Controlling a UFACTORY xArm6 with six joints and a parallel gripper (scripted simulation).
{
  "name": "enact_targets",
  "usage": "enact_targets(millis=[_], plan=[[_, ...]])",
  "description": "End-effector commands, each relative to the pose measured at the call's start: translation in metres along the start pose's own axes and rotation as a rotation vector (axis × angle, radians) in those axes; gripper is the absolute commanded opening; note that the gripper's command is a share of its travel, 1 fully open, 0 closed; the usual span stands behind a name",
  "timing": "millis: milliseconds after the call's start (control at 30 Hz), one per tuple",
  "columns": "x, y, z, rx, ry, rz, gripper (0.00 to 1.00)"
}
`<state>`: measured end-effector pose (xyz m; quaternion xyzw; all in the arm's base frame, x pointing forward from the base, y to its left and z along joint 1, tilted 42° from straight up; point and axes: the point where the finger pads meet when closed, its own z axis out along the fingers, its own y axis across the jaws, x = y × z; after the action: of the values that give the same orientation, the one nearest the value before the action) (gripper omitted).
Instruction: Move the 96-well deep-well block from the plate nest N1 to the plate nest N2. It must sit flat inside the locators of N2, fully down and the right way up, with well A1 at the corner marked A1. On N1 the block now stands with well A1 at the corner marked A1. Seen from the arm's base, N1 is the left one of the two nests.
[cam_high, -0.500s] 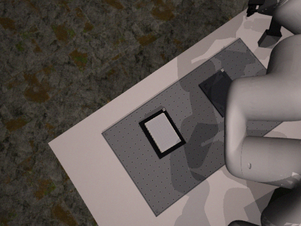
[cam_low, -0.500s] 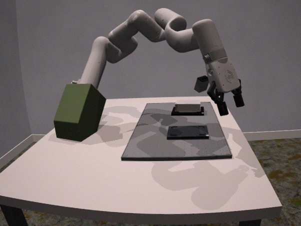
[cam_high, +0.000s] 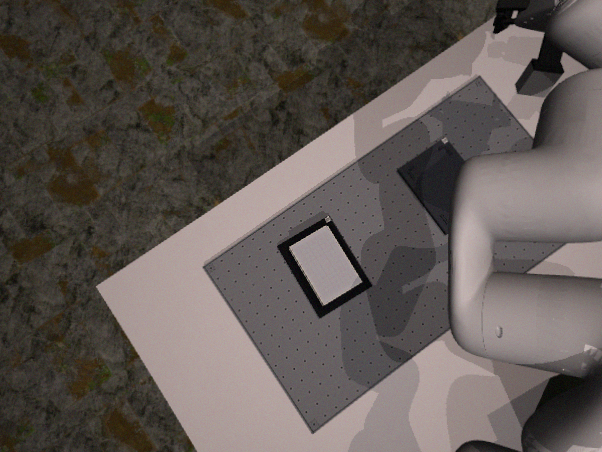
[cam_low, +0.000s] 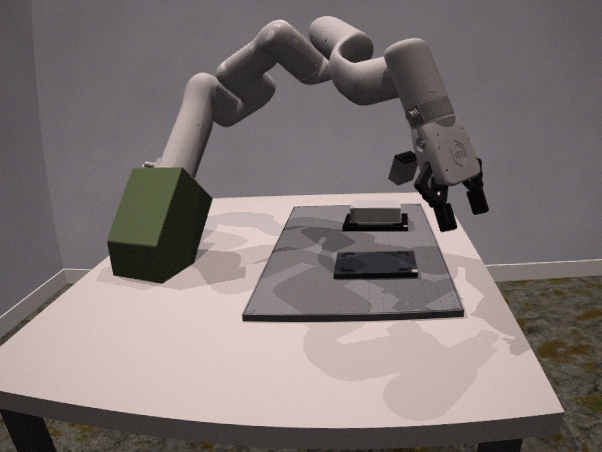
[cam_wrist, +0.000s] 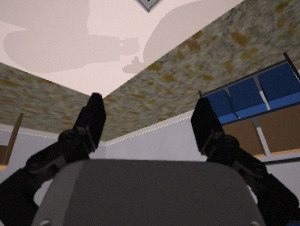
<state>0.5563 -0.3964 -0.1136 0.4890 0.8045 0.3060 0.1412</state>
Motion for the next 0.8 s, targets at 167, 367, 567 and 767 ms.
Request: enact_targets(millis=[167,367,567,767], plan=[[0.005,0.019,-0.005,-0.002,0.004,-0.134,1.0],[0.013,0.037,-0.007,-0.004,0.015,-0.263,1.0],[0.021,0.049,-0.008,-0.006,0.023,-0.36,1.0],[0.031,0.065,-0.009,-0.01,0.035,-0.488,1.0]])
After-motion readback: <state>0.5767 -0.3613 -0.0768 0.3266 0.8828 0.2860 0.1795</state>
